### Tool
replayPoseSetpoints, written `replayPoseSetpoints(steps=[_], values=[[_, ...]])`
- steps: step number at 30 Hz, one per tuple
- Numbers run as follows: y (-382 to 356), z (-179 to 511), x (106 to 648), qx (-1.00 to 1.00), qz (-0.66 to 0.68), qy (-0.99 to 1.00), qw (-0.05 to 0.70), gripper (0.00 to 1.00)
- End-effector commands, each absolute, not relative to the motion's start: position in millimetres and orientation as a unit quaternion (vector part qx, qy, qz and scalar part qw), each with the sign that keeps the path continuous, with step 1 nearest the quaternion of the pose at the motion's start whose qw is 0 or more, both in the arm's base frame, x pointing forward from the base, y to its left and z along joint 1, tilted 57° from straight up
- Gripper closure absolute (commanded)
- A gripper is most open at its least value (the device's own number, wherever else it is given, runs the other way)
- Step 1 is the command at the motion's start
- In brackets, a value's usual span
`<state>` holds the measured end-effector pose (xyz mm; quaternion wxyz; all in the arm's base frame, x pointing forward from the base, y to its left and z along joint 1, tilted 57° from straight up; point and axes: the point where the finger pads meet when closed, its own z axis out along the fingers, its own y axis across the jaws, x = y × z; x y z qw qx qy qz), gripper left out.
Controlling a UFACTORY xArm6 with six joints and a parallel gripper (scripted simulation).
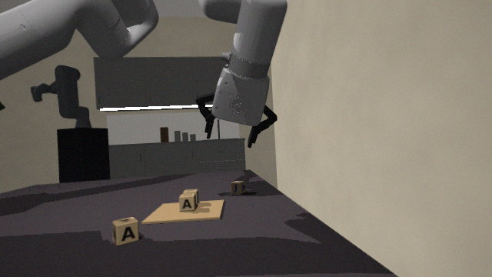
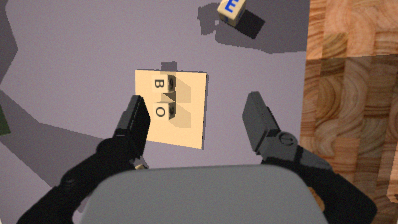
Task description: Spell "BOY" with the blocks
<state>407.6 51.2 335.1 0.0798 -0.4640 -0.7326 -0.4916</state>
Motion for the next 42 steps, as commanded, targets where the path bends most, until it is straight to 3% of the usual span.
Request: replayPoseSetpoints(steps=[1,8,42], values=[[104.8,352.2,402.2,-0.419,-0.543,-0.725,0.066,0.0],[169.3,371.9,391.6,-0.358,-0.601,-0.712,0.057,0.0],[177.2,374.2,389.8,-0.351,-0.608,-0.71,0.057,0.0]])
